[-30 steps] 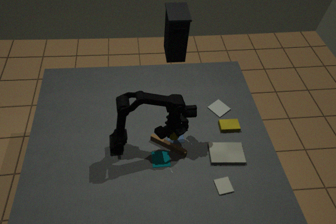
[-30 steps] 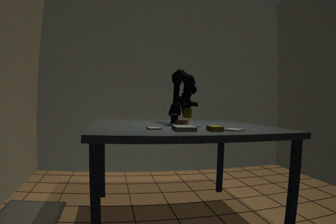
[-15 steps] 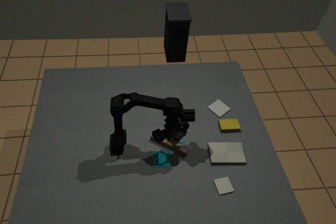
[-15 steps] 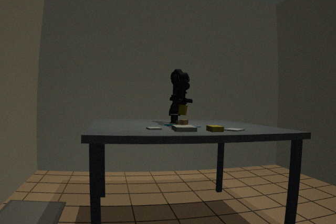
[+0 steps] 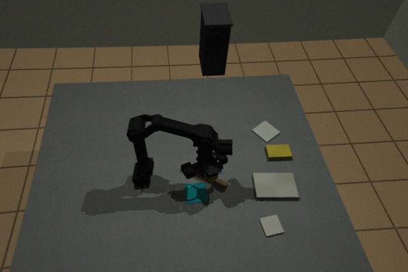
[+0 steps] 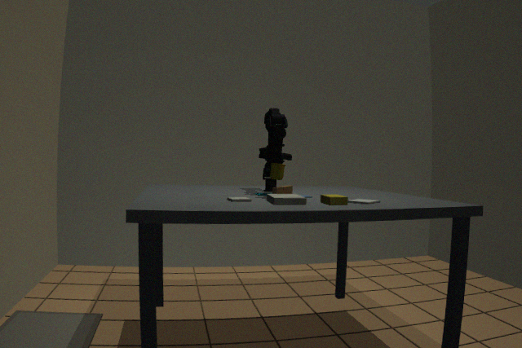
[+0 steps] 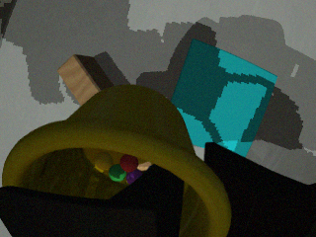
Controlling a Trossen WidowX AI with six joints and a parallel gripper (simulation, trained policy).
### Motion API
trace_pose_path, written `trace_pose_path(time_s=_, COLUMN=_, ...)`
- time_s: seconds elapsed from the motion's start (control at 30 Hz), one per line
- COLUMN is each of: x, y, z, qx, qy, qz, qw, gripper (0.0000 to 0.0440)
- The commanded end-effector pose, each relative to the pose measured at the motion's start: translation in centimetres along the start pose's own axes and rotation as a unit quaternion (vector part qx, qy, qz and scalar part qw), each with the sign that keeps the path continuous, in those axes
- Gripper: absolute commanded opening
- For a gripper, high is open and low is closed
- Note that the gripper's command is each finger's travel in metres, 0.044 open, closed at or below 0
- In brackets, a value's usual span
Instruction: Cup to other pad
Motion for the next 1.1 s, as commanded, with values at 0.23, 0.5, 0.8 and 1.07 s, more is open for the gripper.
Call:
trace_pose_path(time_s=0.23, x=-1.4, y=0.5, z=-1.6, qx=-0.025, qy=0.006, qz=-0.012, qw=1.000, gripper=0.0000)
trace_pose_path(time_s=0.5, x=-2.9, y=0.4, z=-2.7, qx=-0.041, qy=0.009, qz=-0.016, qw=0.999, gripper=0.0000)
trace_pose_path(time_s=0.8, x=-4.7, y=-0.2, z=-4.0, qx=-0.055, qy=0.008, qz=-0.017, qw=0.998, gripper=0.0014)
trace_pose_path(time_s=1.07, x=-6.1, y=-0.9, z=-5.4, qx=-0.069, qy=0.000, qz=-0.015, qw=0.998, gripper=0.0047)
Point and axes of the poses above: the point midway between the two fingers, 35 mm back from their tips, its own x axis back along the fingers, its own z axis across the jaws, y = z × x, the point moved 3 cm from there along x, back along the fingers, and after that the axes turned 4 degrees about x, right-handed, at the moved point
